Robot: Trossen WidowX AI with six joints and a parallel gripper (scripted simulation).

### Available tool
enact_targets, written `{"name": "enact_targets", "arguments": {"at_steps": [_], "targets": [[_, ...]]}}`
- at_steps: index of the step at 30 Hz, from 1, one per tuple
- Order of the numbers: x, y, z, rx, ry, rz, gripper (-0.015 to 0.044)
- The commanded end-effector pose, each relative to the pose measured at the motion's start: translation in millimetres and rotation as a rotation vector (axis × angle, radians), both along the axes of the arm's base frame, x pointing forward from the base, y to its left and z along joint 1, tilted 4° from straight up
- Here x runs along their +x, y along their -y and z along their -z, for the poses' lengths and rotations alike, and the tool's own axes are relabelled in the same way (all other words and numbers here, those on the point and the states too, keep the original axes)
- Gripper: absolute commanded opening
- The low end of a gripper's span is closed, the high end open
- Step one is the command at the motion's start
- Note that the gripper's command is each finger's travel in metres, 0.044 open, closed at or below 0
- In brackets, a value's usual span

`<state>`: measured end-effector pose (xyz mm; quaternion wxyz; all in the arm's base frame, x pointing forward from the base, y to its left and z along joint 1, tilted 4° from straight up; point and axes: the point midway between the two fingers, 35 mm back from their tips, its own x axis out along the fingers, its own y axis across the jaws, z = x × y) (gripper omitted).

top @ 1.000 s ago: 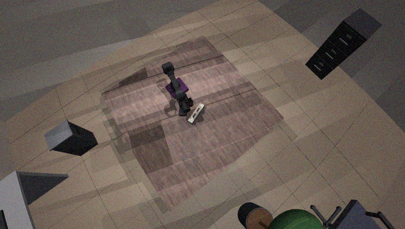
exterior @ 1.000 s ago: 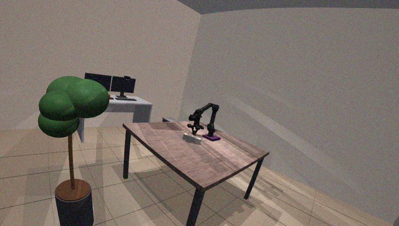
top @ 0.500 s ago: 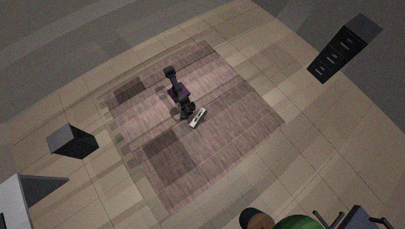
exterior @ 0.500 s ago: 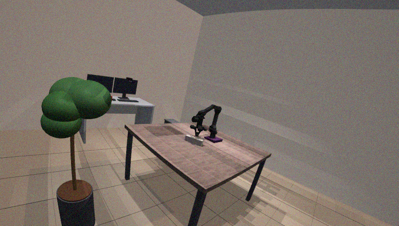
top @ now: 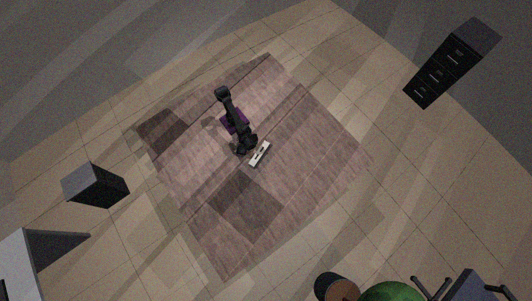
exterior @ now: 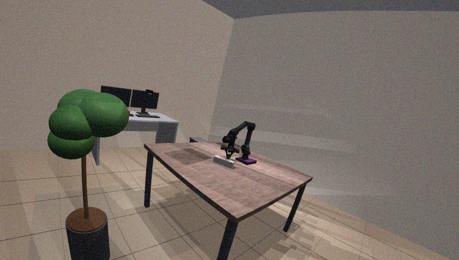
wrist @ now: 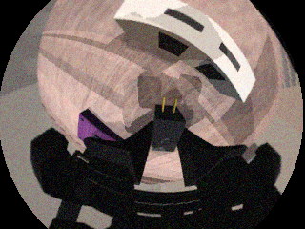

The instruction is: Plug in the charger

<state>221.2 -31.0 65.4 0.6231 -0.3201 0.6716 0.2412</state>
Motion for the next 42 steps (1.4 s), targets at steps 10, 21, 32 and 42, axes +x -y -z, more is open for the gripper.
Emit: {"name": "enact_targets", "arguments": {"at_steps": [10, 21, 32, 42], "targets": [[-6.7, -12.8, 11.7, 0.011, 0.012, 0.145, 0.0000], [-13.3, -22.6, 21.4, 0.015, 0.020, 0.268, 0.0000], [-6.0, -27.7, 23.0, 0.016, 0.022, 0.299, 0.0000], [4.7, -34.1, 24.4, 0.017, 0.025, 0.326, 0.0000]]}}
